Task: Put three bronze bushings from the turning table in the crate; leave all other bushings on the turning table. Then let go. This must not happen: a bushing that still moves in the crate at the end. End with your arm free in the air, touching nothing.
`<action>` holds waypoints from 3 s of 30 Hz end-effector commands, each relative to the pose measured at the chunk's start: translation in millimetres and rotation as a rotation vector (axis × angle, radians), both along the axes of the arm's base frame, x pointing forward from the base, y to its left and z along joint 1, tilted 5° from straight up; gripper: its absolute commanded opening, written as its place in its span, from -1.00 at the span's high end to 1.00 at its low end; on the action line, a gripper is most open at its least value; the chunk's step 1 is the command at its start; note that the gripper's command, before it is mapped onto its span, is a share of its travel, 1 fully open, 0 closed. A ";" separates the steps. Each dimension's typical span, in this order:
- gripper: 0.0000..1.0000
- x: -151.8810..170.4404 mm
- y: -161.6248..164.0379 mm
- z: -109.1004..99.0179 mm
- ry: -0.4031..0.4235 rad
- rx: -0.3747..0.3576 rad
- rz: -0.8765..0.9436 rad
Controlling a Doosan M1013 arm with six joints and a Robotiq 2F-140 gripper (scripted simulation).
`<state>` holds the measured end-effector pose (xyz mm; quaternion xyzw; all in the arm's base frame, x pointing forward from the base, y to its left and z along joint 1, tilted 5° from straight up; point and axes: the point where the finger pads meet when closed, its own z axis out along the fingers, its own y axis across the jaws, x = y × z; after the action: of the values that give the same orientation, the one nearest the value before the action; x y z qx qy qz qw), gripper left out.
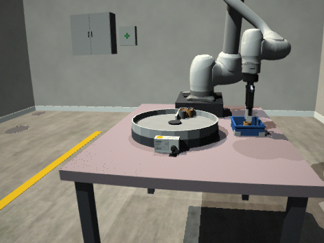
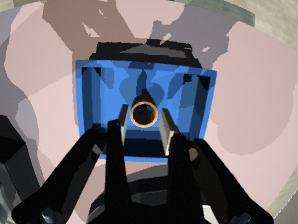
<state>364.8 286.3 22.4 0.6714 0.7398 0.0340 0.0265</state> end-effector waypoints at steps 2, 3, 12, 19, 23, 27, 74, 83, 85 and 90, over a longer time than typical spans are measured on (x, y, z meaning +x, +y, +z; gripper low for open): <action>0.43 -1.9 -0.3 22.8 0.000 0.000 0.000; 0.43 -2.3 -0.4 27.8 0.000 0.000 0.000; 0.43 -4.6 -0.7 56.0 0.000 0.000 0.000; 0.43 -5.2 -0.8 63.2 0.000 0.000 0.000; 0.43 -5.2 -0.8 63.2 0.000 0.000 0.000; 0.43 -5.2 -0.8 63.2 0.000 0.000 0.000; 0.43 -5.2 -0.8 63.2 0.000 0.000 0.000; 0.43 -5.2 -0.8 63.2 0.000 0.000 0.000; 0.43 -5.2 -0.8 63.2 0.000 0.000 0.000; 0.45 -5.2 -0.9 63.2 0.000 0.000 0.000</action>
<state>359.6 285.4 85.6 0.6714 0.7399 0.0338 0.0265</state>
